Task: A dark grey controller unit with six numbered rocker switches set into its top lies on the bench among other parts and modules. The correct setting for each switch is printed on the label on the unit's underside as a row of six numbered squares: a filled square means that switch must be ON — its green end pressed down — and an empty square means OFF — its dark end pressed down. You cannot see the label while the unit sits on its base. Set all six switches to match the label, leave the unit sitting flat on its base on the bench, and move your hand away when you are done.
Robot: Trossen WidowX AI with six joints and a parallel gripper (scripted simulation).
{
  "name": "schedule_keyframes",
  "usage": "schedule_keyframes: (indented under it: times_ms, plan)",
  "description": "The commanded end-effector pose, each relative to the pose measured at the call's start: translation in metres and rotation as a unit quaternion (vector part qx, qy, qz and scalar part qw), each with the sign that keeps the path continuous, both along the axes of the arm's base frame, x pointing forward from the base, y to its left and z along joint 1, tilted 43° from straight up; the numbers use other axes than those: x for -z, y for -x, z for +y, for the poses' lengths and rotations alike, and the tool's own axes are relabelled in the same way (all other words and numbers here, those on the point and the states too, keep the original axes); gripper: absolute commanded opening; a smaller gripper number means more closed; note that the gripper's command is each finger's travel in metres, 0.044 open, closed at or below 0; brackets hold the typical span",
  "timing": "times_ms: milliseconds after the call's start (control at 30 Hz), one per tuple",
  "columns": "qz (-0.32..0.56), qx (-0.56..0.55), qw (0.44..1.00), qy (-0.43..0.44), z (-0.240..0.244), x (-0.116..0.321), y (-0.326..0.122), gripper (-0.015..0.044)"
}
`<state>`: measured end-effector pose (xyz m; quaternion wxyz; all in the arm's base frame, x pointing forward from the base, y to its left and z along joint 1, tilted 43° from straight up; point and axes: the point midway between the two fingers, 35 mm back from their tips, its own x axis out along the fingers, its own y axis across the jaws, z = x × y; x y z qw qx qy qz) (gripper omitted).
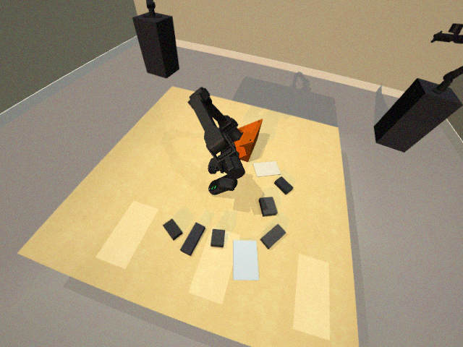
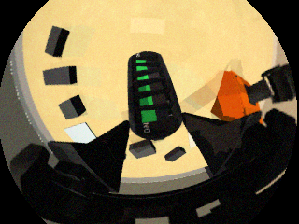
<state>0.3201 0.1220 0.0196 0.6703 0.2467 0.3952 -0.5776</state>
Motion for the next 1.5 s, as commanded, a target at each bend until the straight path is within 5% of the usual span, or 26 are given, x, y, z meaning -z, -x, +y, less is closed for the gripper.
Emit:
schedule_keyframes:
  times_ms: [0, 1467]
  plan:
    - [-0.002, 0.000, 1.000, -0.003, -0.003, -0.006, -0.002, 0.0336]
    - [0.008, 0.006, 0.999, -0.047, -0.022, -0.037, -0.010, 0.0336]
